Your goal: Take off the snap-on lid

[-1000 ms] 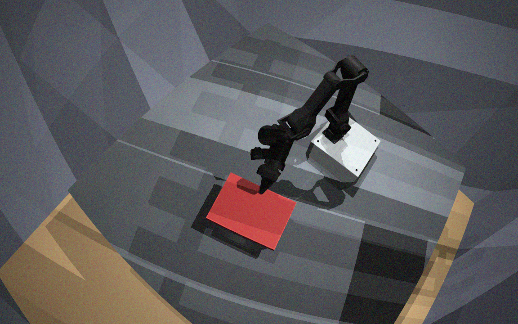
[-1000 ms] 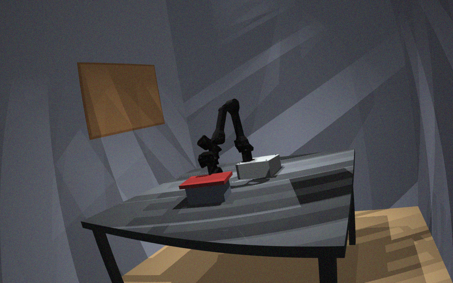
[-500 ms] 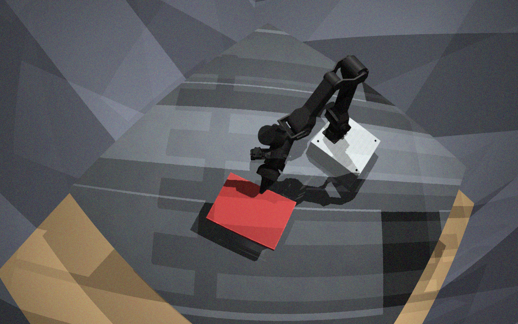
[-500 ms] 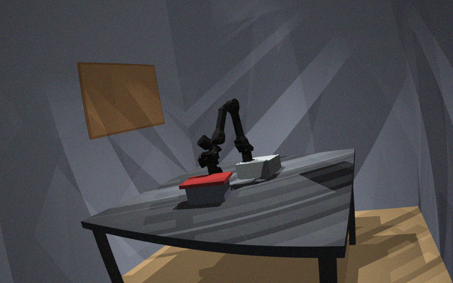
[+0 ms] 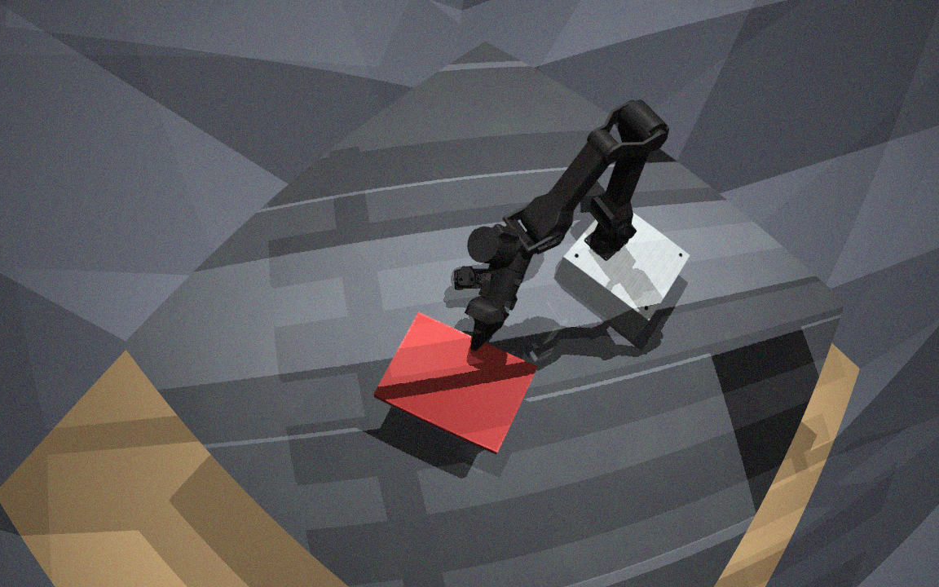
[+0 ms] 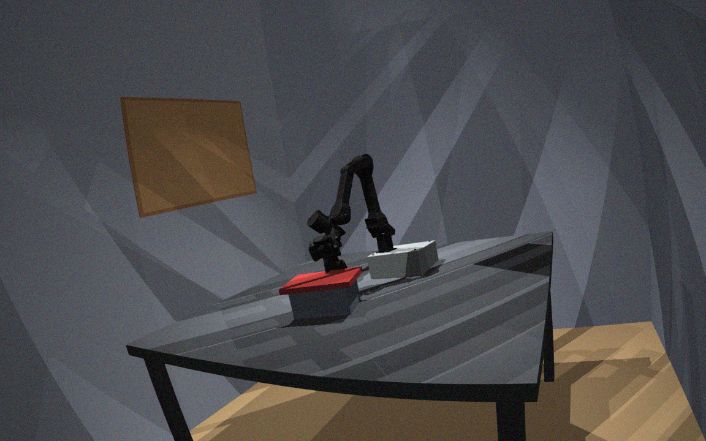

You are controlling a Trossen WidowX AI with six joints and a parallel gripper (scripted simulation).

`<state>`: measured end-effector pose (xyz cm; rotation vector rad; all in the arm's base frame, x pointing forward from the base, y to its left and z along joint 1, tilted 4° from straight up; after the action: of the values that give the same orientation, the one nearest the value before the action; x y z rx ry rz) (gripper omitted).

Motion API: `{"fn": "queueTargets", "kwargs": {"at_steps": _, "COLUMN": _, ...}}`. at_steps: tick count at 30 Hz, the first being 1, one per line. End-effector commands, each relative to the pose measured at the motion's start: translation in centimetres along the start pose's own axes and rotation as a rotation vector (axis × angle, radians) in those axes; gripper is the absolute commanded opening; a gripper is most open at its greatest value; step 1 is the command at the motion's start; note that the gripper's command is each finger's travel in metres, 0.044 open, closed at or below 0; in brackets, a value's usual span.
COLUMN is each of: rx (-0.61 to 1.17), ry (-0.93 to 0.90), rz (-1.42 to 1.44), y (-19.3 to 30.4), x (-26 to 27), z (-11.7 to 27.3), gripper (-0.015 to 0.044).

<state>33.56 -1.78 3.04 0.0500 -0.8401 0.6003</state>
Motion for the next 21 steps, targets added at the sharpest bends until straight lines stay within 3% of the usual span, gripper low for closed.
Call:
{"fn": "queueTargets", "kwargs": {"at_steps": 1, "rx": -0.002, "ry": -0.002, "rz": 0.001, "y": -0.04, "x": 0.16, "z": 0.14, "gripper": 0.0000}}
{"fn": "queueTargets", "kwargs": {"at_steps": 21, "rx": -0.002, "ry": -0.002, "rz": 0.001, "y": -0.07, "x": 0.44, "z": 0.43, "gripper": 0.0000}}
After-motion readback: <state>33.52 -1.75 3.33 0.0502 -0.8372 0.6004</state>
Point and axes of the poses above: the point midway between the two fingers, 35 mm back from their tips, its own z axis back along the fingers, its own x axis across the jaws, y = z × x, the point moved 1 cm from there along z, back along the fingers, and after that the axes turned 13 degrees about z, right-handed, at the moved point
